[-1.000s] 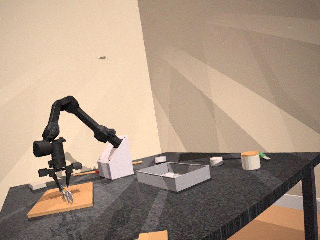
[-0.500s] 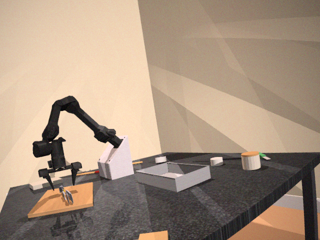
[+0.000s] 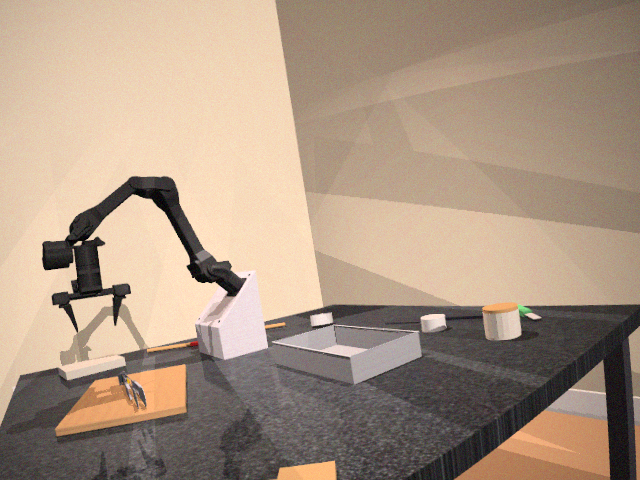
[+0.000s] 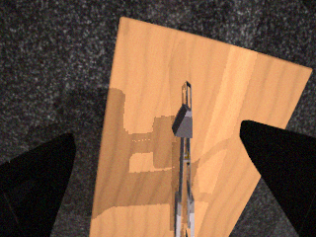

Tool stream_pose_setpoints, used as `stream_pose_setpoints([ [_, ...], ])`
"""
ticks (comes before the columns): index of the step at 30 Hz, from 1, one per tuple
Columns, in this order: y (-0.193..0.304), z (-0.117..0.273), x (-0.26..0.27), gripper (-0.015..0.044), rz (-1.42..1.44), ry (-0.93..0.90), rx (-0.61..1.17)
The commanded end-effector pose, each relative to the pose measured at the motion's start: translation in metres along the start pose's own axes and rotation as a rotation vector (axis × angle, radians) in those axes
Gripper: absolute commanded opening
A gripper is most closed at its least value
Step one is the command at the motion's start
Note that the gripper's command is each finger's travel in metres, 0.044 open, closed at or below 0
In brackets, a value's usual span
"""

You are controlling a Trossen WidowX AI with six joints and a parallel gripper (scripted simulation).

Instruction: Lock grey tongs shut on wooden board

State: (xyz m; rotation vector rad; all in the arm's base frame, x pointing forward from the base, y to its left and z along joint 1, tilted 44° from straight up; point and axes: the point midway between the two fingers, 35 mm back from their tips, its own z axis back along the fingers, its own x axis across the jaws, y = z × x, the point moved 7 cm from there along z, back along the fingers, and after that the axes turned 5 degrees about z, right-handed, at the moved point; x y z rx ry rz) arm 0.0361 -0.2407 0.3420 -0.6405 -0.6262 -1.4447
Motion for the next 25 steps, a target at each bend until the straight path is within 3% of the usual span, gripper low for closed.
stream_pose_setpoints([
  [1, -0.007, 0.009, -0.003, 0.0440, 0.014, 0.007, 0.008],
  [9, -0.005, 0.054, -0.004, 0.0440, 0.004, 0.004, 0.004],
  [25, -0.005, 0.054, -0.004, 0.0440, 0.004, 0.004, 0.004],
])
